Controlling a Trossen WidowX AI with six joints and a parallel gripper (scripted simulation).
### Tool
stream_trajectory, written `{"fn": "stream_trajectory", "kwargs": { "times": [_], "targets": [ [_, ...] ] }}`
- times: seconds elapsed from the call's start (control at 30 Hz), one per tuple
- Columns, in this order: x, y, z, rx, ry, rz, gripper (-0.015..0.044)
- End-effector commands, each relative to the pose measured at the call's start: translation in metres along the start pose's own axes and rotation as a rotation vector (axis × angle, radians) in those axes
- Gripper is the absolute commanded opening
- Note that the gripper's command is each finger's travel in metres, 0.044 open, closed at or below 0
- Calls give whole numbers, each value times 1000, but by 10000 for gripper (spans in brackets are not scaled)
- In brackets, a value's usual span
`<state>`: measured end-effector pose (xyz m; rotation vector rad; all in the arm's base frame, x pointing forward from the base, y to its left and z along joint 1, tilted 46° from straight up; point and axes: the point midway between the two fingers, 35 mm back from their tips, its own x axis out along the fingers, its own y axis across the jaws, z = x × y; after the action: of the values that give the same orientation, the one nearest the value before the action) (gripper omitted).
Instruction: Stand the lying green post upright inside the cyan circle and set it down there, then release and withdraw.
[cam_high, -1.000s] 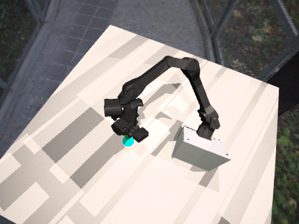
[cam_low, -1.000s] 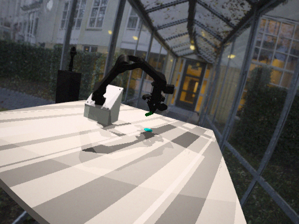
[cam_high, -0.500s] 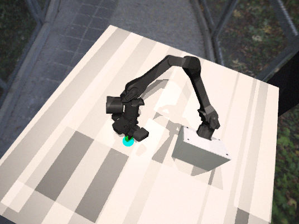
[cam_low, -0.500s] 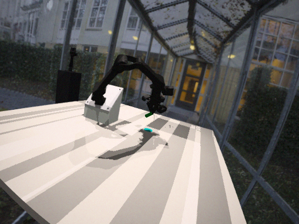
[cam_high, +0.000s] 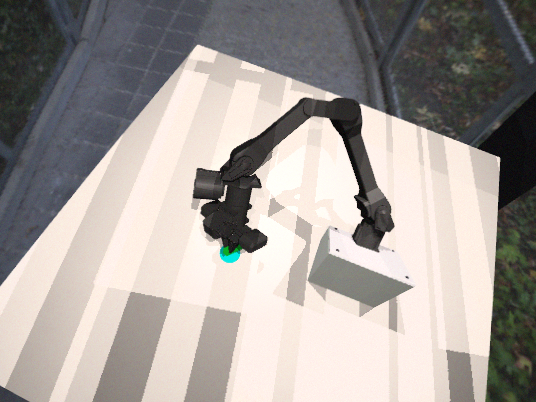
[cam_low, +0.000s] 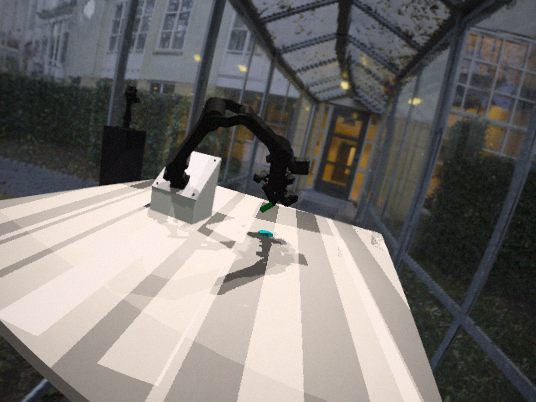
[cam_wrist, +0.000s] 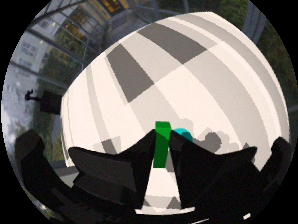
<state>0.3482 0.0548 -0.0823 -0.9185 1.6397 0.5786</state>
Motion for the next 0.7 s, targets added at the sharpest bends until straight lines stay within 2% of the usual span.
{"fn": "stream_trajectory", "kwargs": {
  "times": [0.0, 0.67],
  "targets": [
    [2, 2, -1, -5, -22, 14, 23],
    [5, 1, -2, -13, -166, 50, 23]
  ]
}}
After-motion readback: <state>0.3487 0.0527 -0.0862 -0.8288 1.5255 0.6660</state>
